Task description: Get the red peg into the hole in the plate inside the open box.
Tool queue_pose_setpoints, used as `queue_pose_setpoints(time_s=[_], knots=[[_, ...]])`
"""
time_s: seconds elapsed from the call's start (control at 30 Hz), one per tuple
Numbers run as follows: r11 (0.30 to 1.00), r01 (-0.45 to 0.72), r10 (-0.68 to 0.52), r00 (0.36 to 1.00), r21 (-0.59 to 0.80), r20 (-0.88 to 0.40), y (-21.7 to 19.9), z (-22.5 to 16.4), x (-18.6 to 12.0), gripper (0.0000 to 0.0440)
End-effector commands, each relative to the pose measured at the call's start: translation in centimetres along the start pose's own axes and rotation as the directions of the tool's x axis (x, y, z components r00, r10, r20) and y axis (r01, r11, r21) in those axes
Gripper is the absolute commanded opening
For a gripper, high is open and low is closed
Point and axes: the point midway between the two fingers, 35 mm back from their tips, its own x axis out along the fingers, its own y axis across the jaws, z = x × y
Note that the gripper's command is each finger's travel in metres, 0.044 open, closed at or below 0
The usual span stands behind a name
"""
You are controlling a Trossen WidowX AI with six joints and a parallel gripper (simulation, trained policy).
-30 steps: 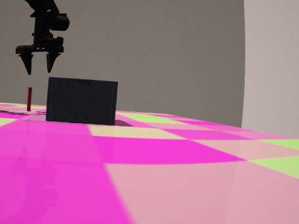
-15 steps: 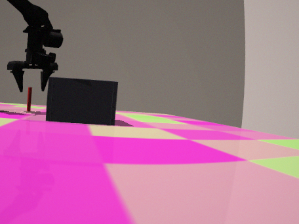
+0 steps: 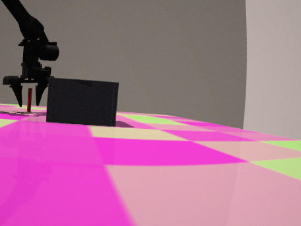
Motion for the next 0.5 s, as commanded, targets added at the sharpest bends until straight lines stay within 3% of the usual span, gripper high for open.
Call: queue_pose_setpoints(time_s=[0.0, 0.27, 0.47], knots=[[1.0, 0.01, -0.01, 1.0, 0.008, -0.02, -0.2, -0.1, 0.2, 0.0201], [1.0, 0.014, -0.013, 0.997, 0.007, -0.07, -0.3, -0.1, 0.1, 0.0], [0.998, -0.024, 0.024, 1.0, -0.05, -0.001, 0.0, 1.2, -1.7, 0.0]])
